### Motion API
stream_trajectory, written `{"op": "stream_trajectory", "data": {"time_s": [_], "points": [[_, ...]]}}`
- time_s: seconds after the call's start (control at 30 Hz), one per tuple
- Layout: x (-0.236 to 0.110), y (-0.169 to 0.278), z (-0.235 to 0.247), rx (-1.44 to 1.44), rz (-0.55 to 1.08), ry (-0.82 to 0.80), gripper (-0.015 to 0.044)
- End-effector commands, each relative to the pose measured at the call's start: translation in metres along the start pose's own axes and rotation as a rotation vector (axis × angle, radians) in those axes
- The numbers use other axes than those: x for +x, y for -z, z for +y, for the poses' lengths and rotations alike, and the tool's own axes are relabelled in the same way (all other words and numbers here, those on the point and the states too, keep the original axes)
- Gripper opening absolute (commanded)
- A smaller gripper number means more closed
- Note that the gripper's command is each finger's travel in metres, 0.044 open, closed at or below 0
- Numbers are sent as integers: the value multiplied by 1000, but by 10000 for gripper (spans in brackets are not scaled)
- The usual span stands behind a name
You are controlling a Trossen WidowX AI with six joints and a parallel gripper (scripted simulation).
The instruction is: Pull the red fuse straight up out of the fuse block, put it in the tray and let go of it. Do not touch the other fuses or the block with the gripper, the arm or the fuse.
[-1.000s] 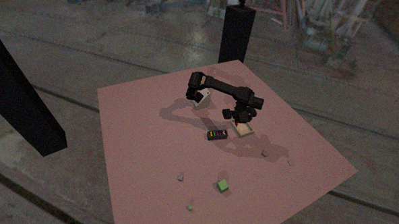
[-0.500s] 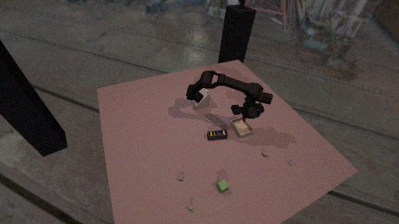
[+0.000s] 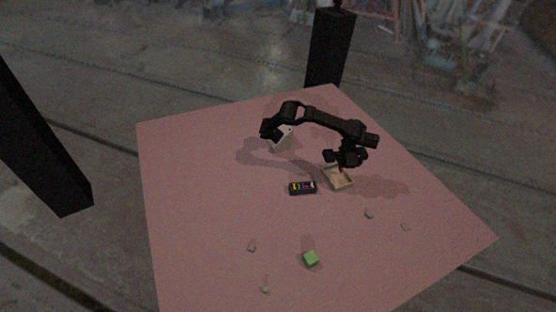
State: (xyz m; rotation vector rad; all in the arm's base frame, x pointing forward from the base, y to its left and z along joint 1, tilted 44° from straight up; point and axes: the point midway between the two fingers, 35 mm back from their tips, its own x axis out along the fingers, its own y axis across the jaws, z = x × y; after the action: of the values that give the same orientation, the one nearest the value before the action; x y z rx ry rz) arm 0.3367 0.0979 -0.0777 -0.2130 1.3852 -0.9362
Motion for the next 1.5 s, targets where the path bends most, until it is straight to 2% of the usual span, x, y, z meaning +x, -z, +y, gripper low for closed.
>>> {"op": "stream_trajectory", "data": {"time_s": [0.0,0.53,0.97,1.1,1.47], "points": [[12,1,-2,-7,1,13,0],[25,1,-3,-7,1,14,0],[20,1,-1,-1,3,6,330],[-13,1,-2,-7,2,12,330],[-14,2,-1,-14,-6,13,330]]}}
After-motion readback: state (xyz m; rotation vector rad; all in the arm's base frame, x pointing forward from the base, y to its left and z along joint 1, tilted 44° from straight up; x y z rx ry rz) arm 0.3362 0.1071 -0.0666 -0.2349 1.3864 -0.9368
